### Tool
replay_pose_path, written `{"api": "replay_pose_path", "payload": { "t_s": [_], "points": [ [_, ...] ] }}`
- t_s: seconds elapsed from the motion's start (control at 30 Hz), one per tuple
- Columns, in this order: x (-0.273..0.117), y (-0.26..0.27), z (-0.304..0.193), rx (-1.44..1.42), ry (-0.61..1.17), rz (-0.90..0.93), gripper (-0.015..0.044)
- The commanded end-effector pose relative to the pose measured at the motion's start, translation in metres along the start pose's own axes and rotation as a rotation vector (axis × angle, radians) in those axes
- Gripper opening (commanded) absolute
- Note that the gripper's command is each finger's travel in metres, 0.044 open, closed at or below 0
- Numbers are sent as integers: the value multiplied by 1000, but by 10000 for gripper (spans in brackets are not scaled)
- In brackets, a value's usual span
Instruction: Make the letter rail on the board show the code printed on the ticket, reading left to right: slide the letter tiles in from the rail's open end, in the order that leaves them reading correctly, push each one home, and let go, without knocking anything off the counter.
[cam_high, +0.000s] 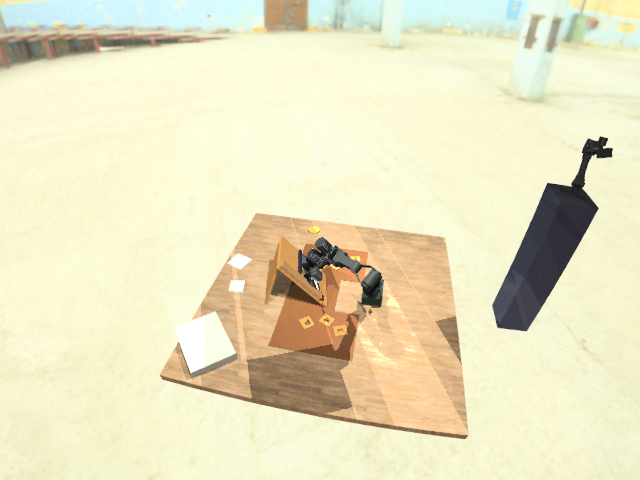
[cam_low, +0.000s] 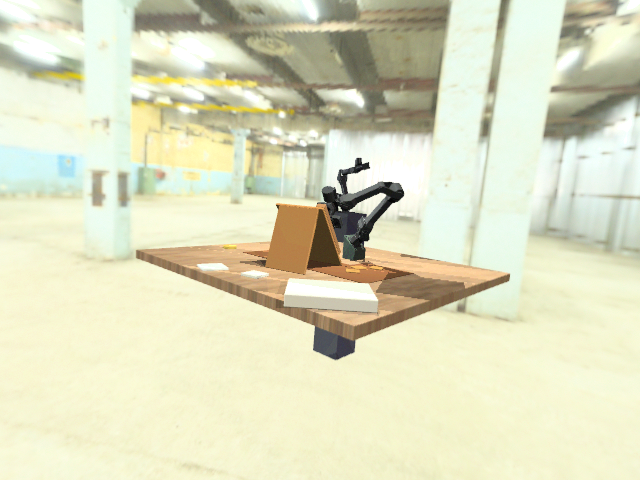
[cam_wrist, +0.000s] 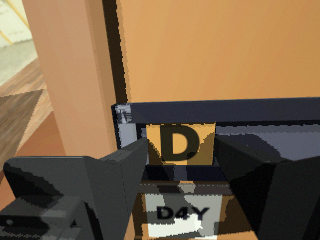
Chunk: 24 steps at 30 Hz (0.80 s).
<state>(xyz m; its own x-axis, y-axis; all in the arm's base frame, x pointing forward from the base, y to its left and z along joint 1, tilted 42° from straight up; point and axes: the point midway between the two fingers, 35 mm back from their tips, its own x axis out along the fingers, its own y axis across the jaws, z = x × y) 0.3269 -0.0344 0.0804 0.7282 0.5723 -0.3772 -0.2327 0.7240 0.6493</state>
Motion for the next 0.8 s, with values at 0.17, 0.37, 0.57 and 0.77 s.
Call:
{"api": "replay_pose_path", "payload": {
  "t_s": [0.17, 0.37, 0.57, 0.77],
  "points": [
    [0, 0, 0, 0, 0, 0, 157],
    [-6, 0, 0, 1, -1, -3, 295],
    [-11, 0, 1, 2, -1, -3, 295],
    [-17, 1, 2, 2, 0, -4, 295]
  ]
}}
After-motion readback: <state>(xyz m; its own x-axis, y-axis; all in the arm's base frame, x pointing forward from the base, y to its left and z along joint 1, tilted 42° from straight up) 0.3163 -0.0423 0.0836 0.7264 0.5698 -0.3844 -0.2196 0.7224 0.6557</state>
